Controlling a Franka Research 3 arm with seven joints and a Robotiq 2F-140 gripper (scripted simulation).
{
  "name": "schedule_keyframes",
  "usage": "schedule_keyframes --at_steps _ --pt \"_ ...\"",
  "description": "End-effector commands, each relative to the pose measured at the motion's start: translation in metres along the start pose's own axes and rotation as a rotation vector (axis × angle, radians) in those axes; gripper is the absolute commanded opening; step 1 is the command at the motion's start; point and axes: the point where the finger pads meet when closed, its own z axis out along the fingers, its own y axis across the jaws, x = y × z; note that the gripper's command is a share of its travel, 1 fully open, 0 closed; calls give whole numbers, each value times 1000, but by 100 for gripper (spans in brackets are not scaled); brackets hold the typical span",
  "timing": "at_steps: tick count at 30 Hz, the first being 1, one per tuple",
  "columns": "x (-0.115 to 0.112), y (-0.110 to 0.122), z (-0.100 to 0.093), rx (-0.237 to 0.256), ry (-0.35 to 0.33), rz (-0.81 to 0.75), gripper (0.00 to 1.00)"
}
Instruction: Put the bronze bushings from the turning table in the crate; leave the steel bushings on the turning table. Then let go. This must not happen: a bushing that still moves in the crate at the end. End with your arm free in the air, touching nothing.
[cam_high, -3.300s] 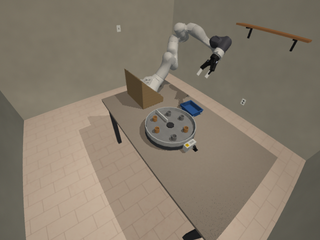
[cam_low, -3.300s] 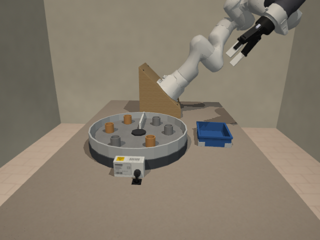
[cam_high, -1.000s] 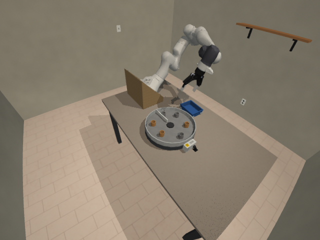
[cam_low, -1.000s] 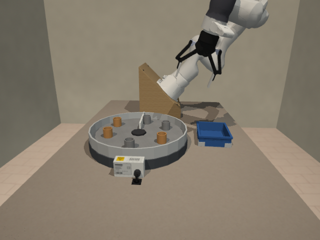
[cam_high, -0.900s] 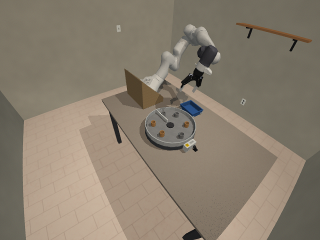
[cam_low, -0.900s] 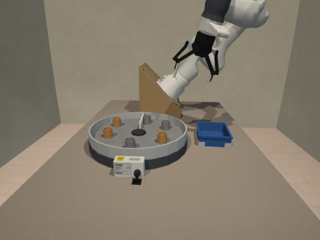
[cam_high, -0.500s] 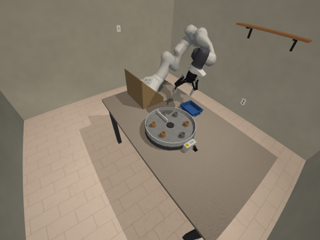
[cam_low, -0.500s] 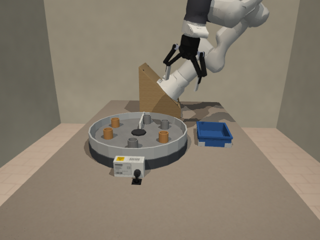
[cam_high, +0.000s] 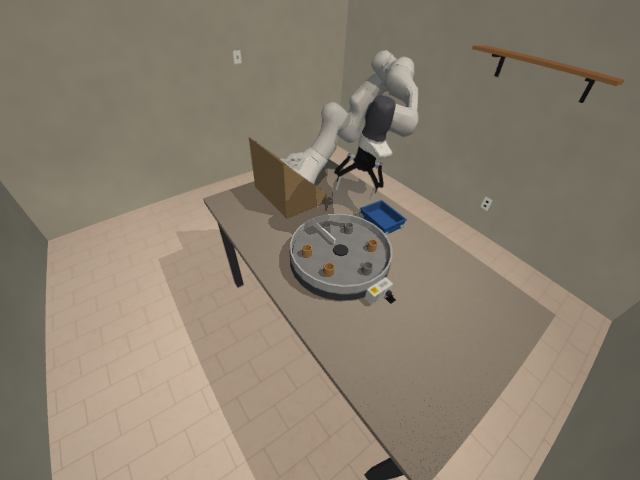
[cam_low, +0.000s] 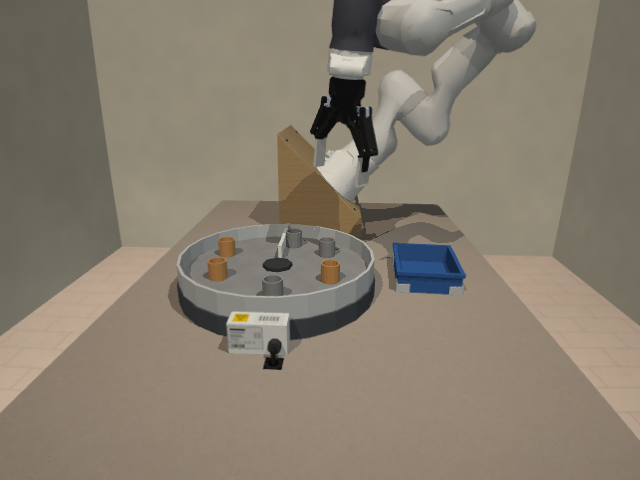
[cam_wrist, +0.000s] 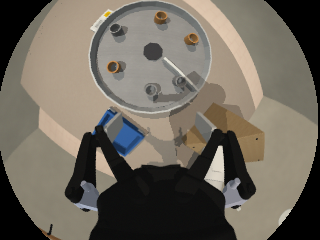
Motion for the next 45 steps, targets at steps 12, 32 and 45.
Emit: schedule_keyframes --at_steps 12,32,45 --pt "29 43 19 97 -5 426 100" --pt "47 82 35 163 -19 697 100" --pt "47 82 35 163 -19 697 100"
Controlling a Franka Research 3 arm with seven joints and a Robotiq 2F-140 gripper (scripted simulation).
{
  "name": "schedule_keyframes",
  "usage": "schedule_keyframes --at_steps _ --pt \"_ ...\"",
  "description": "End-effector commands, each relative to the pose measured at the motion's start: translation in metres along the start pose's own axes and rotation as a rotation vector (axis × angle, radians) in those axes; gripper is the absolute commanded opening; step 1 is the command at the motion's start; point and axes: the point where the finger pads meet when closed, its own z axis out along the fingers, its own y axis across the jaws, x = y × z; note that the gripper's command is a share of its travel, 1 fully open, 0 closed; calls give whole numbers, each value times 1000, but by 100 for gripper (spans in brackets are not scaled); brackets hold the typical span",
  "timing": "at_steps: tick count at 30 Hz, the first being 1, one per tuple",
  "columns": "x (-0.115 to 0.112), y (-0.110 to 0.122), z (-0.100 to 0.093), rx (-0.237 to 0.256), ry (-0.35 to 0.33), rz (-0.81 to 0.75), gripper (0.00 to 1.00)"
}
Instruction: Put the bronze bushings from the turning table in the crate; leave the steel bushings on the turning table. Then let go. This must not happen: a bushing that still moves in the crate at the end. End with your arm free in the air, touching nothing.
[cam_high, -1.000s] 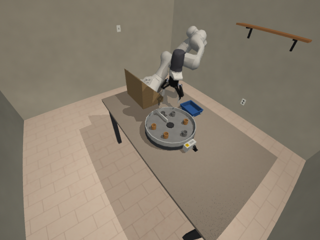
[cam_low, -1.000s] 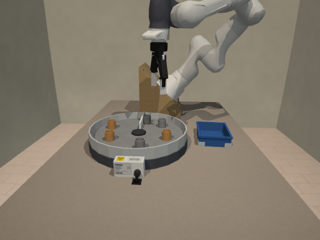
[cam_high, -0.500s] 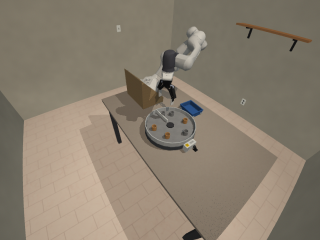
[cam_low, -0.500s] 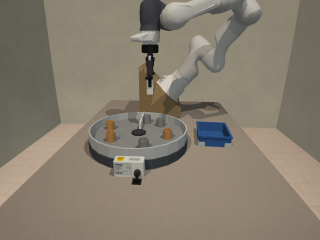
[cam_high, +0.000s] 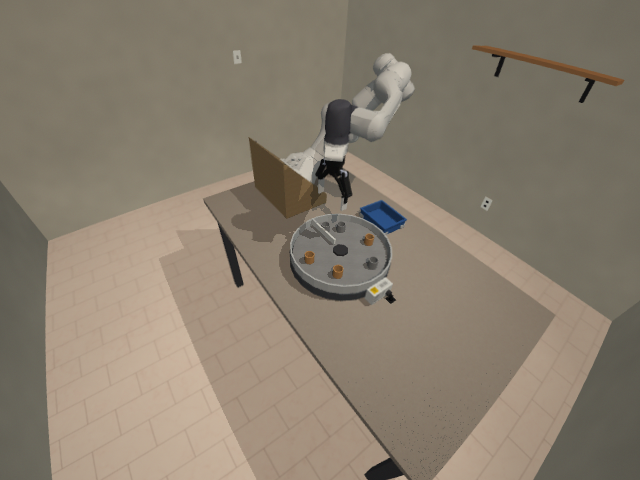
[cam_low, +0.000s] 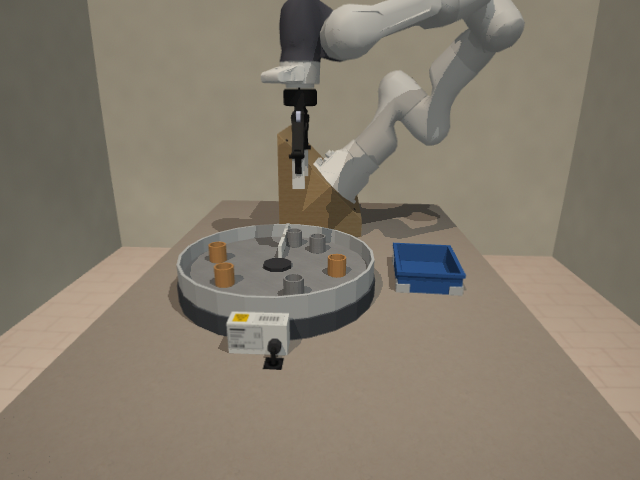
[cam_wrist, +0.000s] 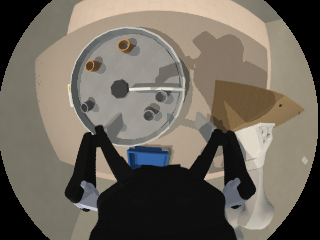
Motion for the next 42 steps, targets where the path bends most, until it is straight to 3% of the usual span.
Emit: schedule_keyframes --at_steps 1,13,14,42 --pt "1 0 0 1 3 15 100" --pt "1 0 0 1 3 15 100" --pt "1 0 0 1 3 15 7" --pt "1 0 0 1 3 15 7"
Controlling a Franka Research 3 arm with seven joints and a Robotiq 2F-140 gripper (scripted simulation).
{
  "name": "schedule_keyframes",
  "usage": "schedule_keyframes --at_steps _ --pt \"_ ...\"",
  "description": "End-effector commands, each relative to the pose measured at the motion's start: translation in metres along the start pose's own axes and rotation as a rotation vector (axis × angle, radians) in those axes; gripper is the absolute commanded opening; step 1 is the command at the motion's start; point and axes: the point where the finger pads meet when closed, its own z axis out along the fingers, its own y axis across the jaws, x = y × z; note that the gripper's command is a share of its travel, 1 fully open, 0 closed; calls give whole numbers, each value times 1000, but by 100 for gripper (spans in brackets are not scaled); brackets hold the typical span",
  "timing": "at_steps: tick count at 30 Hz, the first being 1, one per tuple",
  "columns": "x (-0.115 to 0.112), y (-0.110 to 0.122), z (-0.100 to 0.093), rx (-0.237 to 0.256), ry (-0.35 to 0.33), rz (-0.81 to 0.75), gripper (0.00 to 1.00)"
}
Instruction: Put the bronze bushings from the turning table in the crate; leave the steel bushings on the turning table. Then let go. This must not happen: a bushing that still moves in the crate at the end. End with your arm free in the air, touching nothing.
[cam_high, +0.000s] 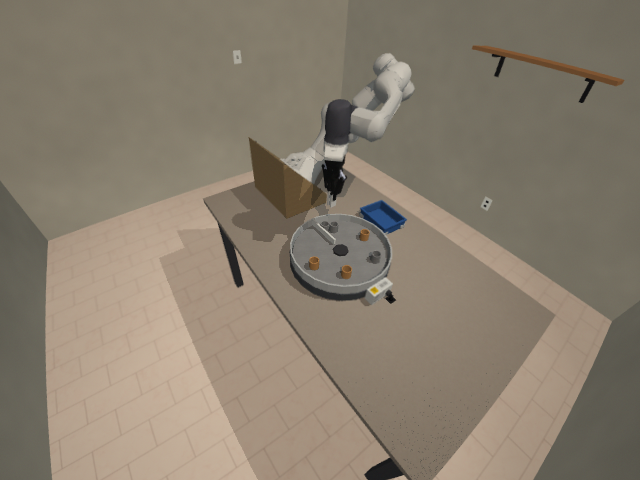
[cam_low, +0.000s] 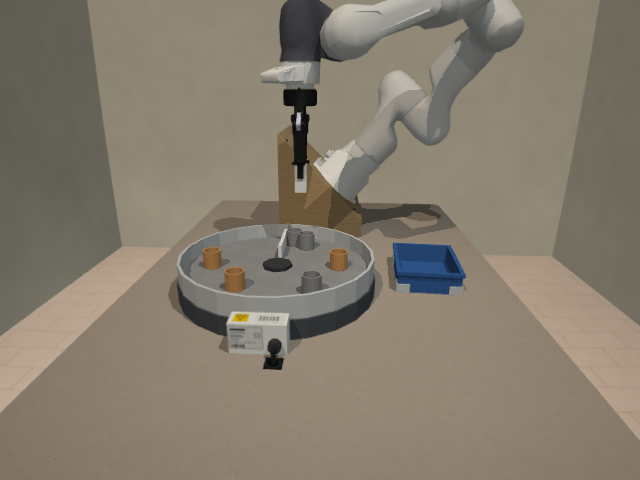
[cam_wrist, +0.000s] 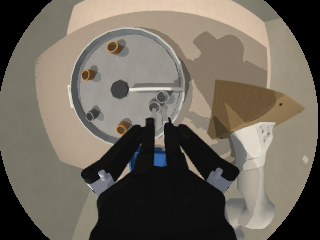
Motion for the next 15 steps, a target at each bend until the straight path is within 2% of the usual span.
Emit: schedule_keyframes --at_steps 1,15 --pt "1 0 0 1 2 6 7" --pt "1 0 0 1 2 6 10"
